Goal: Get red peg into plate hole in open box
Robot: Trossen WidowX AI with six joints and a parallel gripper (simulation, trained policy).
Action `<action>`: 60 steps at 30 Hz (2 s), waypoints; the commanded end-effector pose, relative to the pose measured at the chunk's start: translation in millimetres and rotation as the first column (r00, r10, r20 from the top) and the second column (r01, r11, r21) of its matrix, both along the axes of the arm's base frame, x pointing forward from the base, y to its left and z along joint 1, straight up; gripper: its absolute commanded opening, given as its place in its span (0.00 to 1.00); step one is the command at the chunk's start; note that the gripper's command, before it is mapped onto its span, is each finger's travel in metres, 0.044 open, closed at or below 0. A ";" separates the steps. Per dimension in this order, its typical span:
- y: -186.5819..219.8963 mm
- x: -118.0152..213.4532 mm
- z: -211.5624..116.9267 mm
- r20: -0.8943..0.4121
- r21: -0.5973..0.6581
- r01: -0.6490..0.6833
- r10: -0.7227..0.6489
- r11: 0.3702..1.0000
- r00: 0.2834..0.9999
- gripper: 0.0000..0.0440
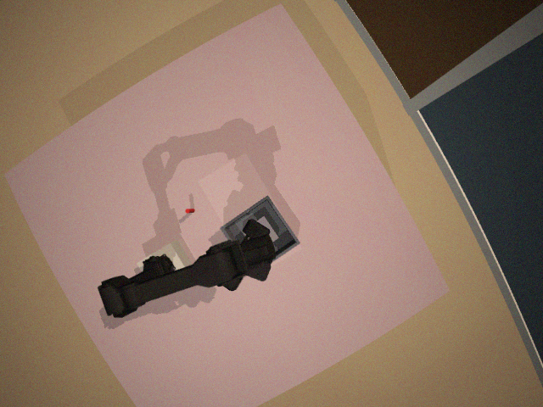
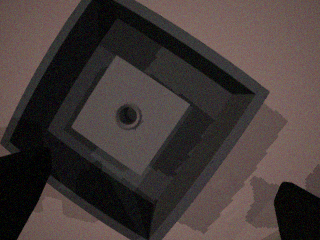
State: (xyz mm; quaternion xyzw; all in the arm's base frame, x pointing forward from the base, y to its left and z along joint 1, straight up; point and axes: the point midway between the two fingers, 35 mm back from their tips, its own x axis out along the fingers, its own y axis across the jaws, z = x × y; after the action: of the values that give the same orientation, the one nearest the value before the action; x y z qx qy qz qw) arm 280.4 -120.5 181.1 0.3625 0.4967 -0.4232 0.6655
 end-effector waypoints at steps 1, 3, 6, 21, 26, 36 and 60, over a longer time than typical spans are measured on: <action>27.7 -3.4 -10.2 -0.066 0.019 -0.045 0.046 0.999 0.997 1.00; 43.5 -5.3 -14.0 -0.096 0.029 -0.071 0.073 0.997 0.993 1.00; 66.0 -10.0 -19.6 -0.142 0.041 -0.104 0.109 0.994 0.984 1.00; 155.2 -53.9 -47.9 -0.360 0.061 -0.199 0.207 0.978 0.909 1.00; 176.3 -71.0 -59.2 -0.420 0.049 -0.220 0.220 0.974 0.880 1.00; 204.4 -94.4 -87.8 -0.482 0.022 -0.275 0.251 0.961 0.839 1.00; 217.4 -99.3 -189.1 -0.414 -0.018 -0.396 0.353 0.918 0.839 1.00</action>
State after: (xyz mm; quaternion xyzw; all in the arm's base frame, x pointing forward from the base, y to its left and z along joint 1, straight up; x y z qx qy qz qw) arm 183.3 99.5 4.0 0.1331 0.6639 -0.3778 0.6315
